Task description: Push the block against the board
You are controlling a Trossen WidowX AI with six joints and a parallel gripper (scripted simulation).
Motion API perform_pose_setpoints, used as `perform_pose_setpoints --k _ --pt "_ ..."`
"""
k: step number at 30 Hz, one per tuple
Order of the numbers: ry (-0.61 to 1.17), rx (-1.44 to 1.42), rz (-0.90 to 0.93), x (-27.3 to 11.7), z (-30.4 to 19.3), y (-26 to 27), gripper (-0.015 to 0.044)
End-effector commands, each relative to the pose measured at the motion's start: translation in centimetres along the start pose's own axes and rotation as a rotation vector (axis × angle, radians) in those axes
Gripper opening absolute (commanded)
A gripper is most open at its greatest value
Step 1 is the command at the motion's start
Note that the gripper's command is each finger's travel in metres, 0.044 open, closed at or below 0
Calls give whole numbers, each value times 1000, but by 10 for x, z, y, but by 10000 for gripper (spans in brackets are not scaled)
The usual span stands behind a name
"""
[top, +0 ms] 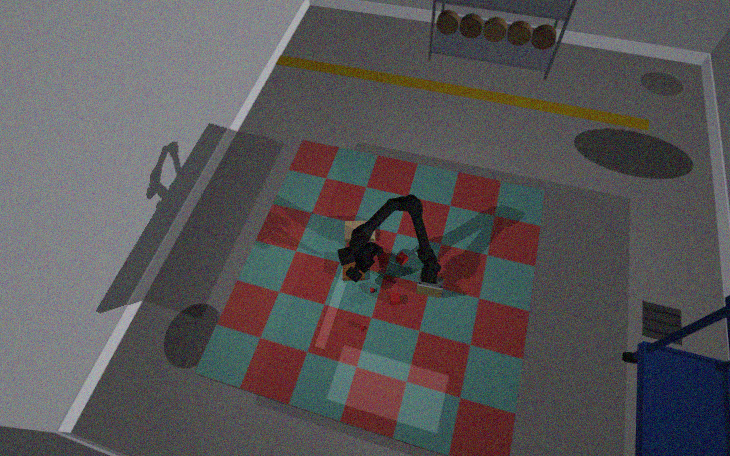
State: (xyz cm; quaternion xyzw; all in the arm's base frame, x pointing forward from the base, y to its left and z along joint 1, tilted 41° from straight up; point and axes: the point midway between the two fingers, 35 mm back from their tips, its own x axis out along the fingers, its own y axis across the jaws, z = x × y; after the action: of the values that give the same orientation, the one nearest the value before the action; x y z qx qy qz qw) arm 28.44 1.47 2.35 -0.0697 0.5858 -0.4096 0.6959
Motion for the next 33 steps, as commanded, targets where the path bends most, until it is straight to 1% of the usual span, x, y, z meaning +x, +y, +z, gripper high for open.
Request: perform_pose_setpoints --k 1,22,28,30,32,33 --pt "2 125 5 0 2 13 0" --pt "3 823 2 4 11 70 0" --pt "3 870 1 4 11 74 0" --pt "3 875 1 17 12 75 0" --pt "3 888 0 47 12 75 0" --pt "2 893 0 56 12 75 0"
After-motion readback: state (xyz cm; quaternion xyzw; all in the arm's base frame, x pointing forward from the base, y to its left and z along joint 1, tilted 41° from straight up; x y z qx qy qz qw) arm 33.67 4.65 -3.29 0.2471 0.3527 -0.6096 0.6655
